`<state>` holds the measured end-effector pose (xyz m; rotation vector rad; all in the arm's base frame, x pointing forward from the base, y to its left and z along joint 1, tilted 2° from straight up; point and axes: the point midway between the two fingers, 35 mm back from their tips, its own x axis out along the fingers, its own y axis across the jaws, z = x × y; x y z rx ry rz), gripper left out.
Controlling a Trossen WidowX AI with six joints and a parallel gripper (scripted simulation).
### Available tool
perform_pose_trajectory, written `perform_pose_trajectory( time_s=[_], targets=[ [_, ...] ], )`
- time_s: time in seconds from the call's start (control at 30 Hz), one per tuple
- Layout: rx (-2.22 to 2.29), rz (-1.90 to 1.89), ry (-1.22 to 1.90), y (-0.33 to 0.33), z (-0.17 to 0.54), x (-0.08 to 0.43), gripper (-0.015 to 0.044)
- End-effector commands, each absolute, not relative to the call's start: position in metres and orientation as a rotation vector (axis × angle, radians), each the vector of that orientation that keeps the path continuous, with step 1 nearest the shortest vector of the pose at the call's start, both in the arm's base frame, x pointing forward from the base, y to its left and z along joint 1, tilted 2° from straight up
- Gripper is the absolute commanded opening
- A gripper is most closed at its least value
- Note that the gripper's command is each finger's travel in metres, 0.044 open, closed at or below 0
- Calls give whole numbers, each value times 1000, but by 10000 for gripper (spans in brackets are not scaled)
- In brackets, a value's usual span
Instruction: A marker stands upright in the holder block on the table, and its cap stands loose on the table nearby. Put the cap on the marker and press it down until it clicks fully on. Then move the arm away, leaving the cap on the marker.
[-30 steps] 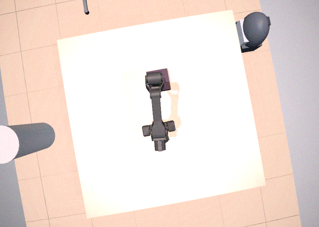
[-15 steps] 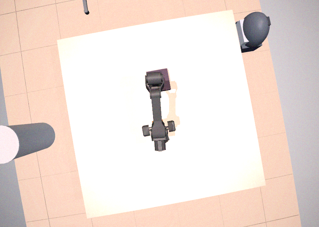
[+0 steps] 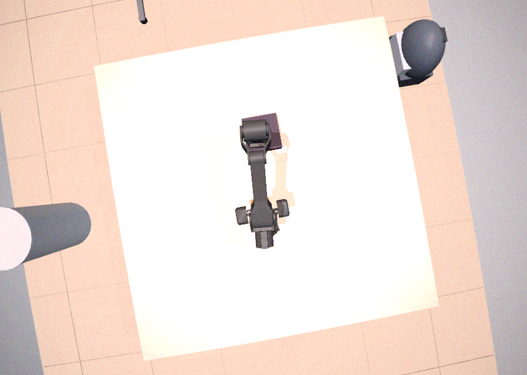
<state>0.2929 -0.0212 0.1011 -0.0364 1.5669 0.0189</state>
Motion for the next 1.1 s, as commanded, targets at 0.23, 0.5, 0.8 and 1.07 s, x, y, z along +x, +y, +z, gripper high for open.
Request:
perform_pose_trajectory(
  time_s=[0.23,0.5,0.8,1.07],
  targets=[
    [-34,16,1569,-22,84,292,0],
    [-35,19,1557,-21,82,295,0],
    [-35,19,1557,-21,113,298,0],
    [-35,19,1558,-20,171,295,0]
  ],
)
